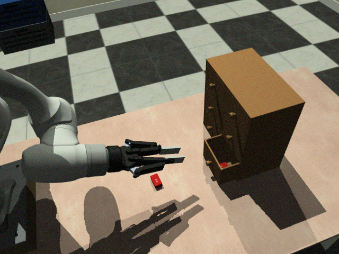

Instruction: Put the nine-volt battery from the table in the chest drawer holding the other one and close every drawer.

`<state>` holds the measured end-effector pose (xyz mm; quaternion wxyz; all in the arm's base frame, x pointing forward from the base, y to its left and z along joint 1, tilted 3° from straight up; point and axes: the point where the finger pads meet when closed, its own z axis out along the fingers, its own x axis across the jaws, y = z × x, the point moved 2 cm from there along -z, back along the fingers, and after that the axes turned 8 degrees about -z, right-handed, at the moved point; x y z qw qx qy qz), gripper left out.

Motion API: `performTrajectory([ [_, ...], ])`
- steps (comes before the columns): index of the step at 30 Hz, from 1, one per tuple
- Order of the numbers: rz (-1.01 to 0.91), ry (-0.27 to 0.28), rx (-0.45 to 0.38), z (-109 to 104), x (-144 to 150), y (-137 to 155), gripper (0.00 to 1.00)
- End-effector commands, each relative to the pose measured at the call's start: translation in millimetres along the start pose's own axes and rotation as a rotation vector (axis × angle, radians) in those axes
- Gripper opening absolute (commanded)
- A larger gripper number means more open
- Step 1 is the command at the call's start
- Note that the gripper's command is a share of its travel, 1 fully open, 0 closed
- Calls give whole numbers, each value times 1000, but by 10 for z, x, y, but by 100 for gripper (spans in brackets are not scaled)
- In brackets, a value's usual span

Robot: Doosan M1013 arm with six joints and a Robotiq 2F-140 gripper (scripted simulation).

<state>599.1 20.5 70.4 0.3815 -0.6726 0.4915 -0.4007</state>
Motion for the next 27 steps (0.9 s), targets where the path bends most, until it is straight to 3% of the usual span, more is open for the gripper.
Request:
performTrajectory([
  [1,2,-7,-19,-53,-18,12,20],
  [8,2,-20,-114,-154,-10,-52,20],
  [15,2,-49,-303,-350,4,-178,20],
  [27,2,-71,-442,-491,8,-272,20],
])
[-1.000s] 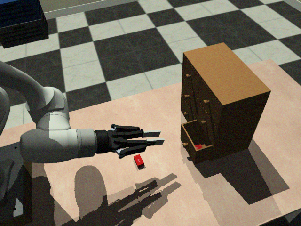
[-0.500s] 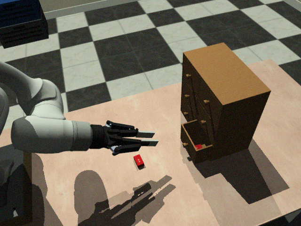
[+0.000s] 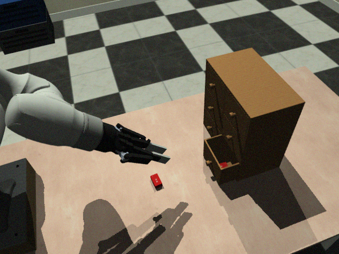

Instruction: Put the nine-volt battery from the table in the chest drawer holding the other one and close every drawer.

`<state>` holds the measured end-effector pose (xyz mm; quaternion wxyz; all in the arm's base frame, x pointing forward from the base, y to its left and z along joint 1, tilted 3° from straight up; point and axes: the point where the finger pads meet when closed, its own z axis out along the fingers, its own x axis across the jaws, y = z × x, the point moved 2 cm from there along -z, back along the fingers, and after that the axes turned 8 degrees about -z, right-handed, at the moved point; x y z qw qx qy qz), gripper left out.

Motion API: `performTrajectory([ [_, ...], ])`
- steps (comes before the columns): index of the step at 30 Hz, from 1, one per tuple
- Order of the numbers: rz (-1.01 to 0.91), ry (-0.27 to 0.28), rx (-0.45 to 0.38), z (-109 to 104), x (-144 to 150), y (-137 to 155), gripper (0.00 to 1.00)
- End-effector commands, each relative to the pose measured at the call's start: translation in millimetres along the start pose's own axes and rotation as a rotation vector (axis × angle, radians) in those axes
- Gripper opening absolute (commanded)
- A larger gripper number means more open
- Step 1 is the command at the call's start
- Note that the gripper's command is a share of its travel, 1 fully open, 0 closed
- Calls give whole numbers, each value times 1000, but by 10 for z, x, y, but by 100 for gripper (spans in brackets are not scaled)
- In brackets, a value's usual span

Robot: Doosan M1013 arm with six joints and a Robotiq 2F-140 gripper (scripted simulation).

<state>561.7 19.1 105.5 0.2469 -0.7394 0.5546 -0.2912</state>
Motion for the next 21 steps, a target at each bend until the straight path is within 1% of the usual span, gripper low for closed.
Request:
performTrajectory([
  [1,-2,-54,-57,-54,6,-79,20],
  [5,-3,-52,-87,-90,27,-87,20],
  [7,-3,-52,-87,-90,27,-87,20],
  [9,-3,-59,-102,-108,14,-99,20],
  [15,-5,-66,-167,-182,25,-109,20],
  [18,-6,-71,-229,-252,39,-118,20],
  [21,-8,-88,-354,-391,47,-145,20],
])
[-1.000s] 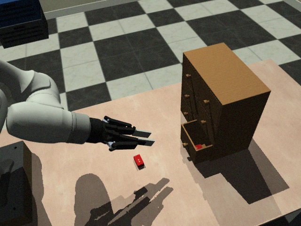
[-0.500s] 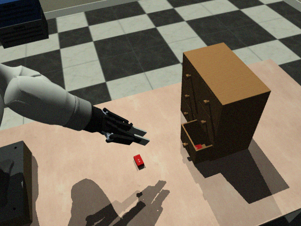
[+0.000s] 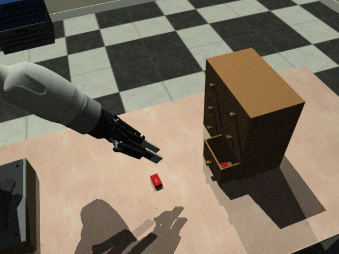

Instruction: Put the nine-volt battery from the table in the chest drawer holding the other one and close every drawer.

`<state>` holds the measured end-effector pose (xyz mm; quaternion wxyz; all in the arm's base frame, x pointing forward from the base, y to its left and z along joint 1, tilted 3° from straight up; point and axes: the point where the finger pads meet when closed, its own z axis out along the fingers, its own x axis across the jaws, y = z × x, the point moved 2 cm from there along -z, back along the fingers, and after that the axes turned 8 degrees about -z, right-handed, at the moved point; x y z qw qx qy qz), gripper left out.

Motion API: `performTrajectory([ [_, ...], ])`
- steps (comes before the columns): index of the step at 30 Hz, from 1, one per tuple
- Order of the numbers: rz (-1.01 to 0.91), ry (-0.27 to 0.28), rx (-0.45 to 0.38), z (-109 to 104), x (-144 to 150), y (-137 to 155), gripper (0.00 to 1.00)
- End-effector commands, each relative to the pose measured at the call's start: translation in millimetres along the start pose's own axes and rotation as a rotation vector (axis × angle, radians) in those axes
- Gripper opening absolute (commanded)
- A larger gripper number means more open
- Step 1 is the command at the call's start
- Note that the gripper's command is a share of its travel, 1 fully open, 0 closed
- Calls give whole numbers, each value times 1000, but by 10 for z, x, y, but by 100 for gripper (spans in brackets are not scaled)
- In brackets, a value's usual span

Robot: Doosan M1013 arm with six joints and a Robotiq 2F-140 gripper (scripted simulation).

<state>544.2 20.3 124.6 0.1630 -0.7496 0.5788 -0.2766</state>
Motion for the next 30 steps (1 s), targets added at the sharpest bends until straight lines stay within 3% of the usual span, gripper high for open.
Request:
performTrajectory([
  [1,-14,-164,-226,-196,86,-104,20],
  [3,-14,-164,-226,-196,86,-104,20],
  [8,-25,-149,-375,-417,110,-101,20],
  [15,-41,-220,-604,-590,145,-114,20],
  [30,-44,-226,-650,-639,152,-114,20],
])
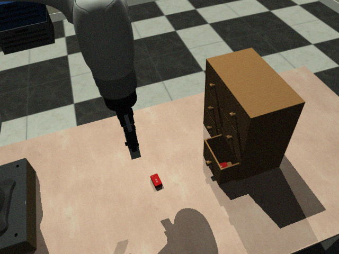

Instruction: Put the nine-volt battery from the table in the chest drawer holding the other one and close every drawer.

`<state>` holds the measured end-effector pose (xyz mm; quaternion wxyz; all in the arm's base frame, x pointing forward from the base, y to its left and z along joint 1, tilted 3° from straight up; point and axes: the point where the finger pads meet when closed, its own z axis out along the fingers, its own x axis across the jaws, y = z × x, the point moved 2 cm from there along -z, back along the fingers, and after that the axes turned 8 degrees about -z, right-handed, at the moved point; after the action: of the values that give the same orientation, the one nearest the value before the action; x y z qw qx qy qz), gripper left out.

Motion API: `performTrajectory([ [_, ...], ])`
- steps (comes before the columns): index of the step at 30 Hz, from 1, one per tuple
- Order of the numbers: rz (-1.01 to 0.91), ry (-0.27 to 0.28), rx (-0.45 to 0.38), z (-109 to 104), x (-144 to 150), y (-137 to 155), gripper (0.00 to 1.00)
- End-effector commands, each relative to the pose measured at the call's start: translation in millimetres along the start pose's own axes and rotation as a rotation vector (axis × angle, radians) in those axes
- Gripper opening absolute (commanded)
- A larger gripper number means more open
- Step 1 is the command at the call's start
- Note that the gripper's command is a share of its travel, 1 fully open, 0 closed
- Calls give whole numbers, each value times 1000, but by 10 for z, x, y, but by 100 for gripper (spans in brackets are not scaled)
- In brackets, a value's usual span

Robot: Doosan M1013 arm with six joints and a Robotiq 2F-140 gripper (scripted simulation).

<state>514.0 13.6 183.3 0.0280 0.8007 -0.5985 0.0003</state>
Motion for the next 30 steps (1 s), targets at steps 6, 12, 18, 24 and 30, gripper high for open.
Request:
performTrajectory([
  [6,0,-7,-4,-20,8,-31,20],
  [12,0,-7,-4,-20,8,-31,100],
  [18,0,-7,-4,-20,8,-31,100],
  [24,0,-7,-4,-20,8,-31,100],
  [30,0,-7,-4,-43,8,-31,100],
])
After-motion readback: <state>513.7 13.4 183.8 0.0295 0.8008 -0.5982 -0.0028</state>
